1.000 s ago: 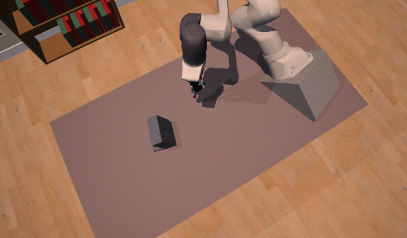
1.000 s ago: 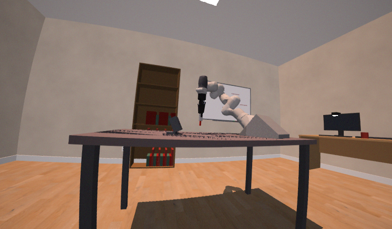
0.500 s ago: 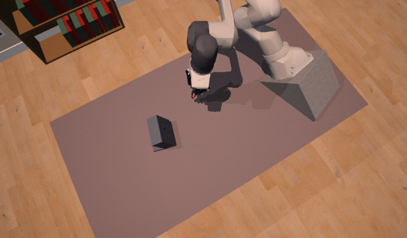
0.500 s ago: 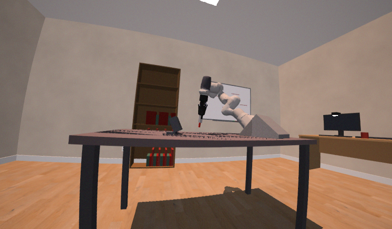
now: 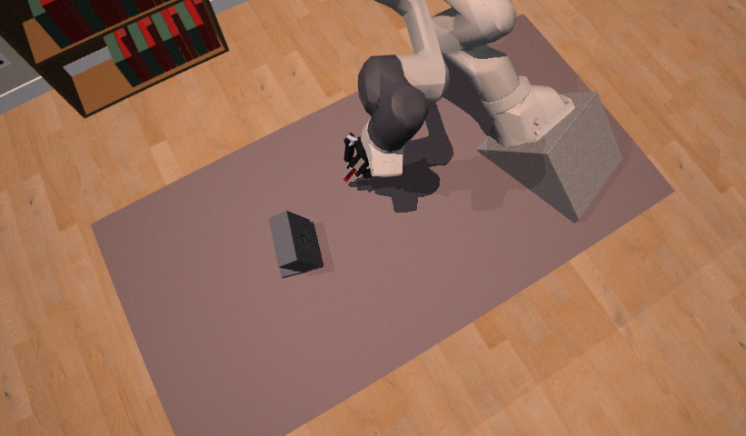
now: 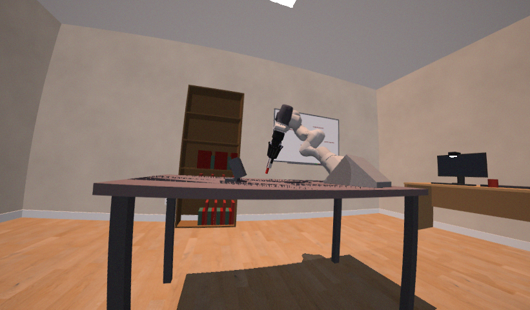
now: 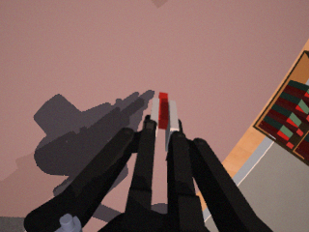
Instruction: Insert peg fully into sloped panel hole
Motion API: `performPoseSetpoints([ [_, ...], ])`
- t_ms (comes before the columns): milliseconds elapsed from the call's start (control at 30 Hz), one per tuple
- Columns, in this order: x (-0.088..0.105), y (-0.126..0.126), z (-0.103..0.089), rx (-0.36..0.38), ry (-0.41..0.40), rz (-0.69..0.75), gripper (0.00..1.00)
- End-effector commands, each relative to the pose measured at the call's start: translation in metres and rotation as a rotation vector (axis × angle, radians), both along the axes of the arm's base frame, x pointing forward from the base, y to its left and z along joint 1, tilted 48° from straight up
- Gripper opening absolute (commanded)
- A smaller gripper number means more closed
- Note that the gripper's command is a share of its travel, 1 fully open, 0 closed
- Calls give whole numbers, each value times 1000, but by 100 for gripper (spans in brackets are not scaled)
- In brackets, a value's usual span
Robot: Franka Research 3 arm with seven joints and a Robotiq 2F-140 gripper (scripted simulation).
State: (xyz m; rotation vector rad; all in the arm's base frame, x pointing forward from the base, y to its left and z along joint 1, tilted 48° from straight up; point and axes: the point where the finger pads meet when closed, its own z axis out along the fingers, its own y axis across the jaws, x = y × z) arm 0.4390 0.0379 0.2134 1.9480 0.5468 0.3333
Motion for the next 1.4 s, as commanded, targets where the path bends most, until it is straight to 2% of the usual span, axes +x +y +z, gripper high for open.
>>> performPoseSetpoints([
  [0,4,-2,3,-66,-8,33,0],
  [333,15,3,1,-217,-1,140,0],
  [400,15,3,1,-217,-1,140,0],
  [600,22,9,-1,-303,2,207,0],
  [900,31,22,-5,-428,4,312,0],
  [1000,32,24,-5,-441,4,323,0],
  [1367,41,47,-14,-585,8,462,0],
])
